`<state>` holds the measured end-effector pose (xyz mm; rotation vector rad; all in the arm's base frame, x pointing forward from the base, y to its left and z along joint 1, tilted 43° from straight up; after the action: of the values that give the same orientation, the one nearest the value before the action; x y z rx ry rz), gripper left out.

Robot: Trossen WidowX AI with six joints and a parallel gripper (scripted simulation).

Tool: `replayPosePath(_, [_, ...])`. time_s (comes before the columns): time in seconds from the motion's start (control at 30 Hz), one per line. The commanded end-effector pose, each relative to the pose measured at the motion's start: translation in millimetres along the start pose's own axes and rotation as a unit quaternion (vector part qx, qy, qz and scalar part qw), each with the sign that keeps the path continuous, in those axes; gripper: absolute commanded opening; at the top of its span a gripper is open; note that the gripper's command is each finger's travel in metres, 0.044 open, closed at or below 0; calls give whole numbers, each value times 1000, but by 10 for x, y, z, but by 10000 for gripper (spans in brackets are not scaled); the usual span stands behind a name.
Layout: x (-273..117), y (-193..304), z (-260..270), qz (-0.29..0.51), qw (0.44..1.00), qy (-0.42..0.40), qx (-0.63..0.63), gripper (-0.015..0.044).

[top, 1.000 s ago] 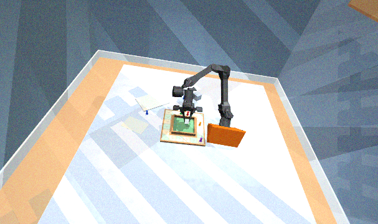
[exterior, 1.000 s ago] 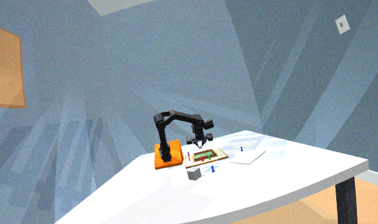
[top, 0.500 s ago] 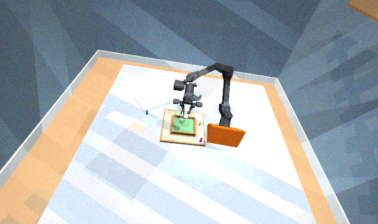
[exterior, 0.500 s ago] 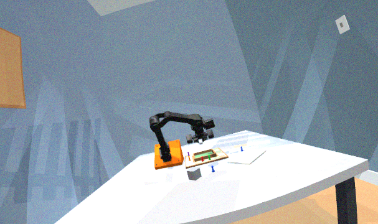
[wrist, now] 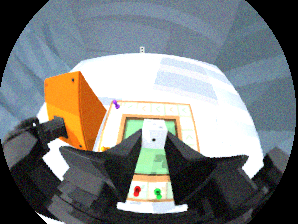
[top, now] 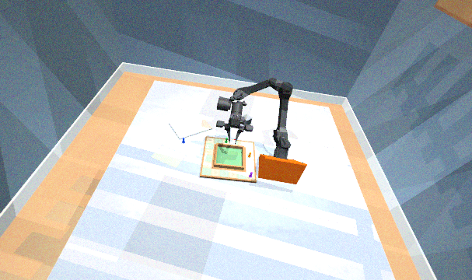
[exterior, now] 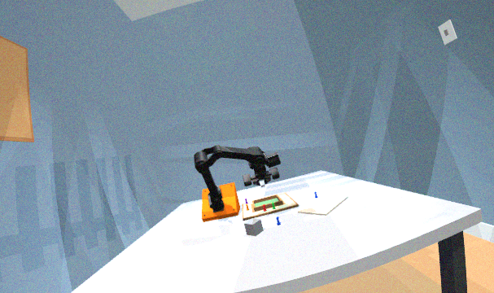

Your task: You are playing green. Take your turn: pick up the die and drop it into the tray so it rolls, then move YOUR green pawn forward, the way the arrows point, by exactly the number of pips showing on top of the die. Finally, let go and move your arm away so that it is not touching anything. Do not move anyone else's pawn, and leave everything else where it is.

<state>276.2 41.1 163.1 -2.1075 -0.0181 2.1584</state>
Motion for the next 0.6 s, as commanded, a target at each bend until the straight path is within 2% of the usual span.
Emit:
replayPosePath(0.0, [-3, -1, -4, 0, 1000, 1, 0, 53])
replayPosePath(0.23, [-17, -17, -4, 0, 1000, 1, 0, 236])
replayPosePath(0.37, [-248, -281, 21, -2, 1000, -2, 2, 341])
replayPosePath(0.47, [-263, -297, 24, -2, 1000, -3, 2, 420])
replayPosePath(0.5, [-244, -306, 22, 6, 1000, -5, 4, 440])
replayPosePath(0.57, [-98, -374, 17, 74, 997, -19, 15, 440])
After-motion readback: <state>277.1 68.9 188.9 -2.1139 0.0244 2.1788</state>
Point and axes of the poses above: the point midway between the two fingers, 35 mm back from their tips, its own x axis out along the fingers, its own z axis across the jaws, y = z × x, the point moved 9 cm from there along -x, back along the fingers, and after that the axes turned 6 degrees about x, right-handed, at the moved point
